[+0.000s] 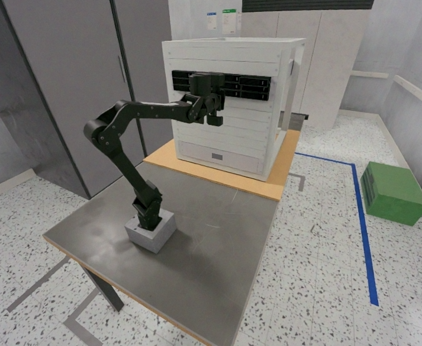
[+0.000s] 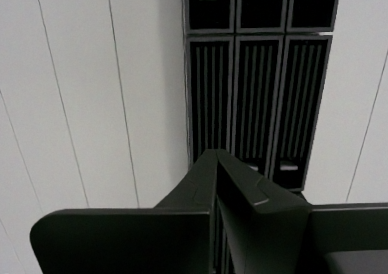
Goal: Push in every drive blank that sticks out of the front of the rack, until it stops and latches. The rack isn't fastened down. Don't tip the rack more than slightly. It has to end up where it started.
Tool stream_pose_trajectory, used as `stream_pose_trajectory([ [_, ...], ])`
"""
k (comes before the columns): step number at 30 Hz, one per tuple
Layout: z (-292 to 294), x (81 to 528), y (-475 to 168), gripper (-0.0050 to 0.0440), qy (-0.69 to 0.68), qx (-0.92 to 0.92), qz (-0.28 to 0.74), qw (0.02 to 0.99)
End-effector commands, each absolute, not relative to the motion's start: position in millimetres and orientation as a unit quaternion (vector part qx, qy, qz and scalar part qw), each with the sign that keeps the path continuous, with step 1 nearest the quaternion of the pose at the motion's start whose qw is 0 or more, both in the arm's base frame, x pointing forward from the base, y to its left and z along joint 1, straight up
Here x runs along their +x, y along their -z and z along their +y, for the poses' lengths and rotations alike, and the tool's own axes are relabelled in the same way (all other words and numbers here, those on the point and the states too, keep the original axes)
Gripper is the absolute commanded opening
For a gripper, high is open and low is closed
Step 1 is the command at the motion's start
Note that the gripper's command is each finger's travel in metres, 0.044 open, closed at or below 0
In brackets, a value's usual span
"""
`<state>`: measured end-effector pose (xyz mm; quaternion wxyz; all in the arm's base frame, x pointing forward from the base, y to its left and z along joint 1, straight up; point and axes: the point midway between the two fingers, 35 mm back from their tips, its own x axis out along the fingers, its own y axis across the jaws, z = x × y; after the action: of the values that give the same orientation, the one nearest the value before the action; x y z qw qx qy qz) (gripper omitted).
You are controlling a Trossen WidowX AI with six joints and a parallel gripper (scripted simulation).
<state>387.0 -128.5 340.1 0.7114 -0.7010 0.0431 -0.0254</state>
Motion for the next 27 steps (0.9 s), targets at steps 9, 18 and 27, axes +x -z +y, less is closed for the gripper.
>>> stream_pose_trajectory([
  [9,-127.9,388.5,-351.3,-0.005,0.033,-0.706,0.034,0.707],
  [18,-128.7,397.7,-351.6,-0.005,0.033,-0.706,0.034,0.707],
  [27,-128.7,397.7,-351.6,-0.005,0.033,-0.706,0.034,0.707],
])
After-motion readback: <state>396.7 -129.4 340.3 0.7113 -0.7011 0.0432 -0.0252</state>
